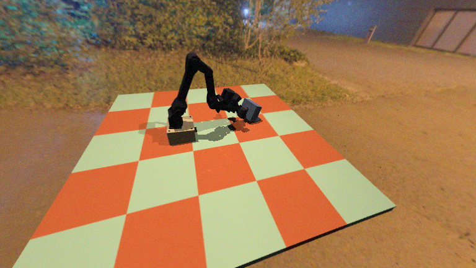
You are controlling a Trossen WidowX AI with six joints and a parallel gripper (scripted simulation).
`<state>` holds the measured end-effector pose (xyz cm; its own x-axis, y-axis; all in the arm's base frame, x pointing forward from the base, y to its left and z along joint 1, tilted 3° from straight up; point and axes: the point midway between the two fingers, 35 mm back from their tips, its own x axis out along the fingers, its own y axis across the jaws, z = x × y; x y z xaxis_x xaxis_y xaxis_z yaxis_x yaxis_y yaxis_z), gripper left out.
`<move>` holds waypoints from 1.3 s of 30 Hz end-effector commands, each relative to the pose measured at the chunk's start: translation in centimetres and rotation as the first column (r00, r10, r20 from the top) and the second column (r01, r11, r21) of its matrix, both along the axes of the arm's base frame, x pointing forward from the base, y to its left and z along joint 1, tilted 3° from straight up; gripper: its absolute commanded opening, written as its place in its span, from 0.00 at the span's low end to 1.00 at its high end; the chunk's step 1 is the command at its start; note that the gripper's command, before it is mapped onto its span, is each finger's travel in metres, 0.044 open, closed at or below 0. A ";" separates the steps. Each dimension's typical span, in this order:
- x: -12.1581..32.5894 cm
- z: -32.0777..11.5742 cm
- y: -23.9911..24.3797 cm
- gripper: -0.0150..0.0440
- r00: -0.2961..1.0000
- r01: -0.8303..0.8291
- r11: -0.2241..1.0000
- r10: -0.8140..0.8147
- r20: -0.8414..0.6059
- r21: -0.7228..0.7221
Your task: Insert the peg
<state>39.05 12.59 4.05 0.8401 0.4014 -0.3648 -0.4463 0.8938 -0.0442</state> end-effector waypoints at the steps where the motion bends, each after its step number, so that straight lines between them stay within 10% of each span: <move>1: 0.3 0.0 0.1 0.25 1.000 0.001 1.000 -0.001 0.001 0.004; 39: 0.8 -0.2 0.2 0.25 1.000 0.001 1.000 -0.001 -0.001 0.000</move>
<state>39.87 12.83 3.82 0.8401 0.4006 -0.3657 -0.4455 0.8942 -0.0439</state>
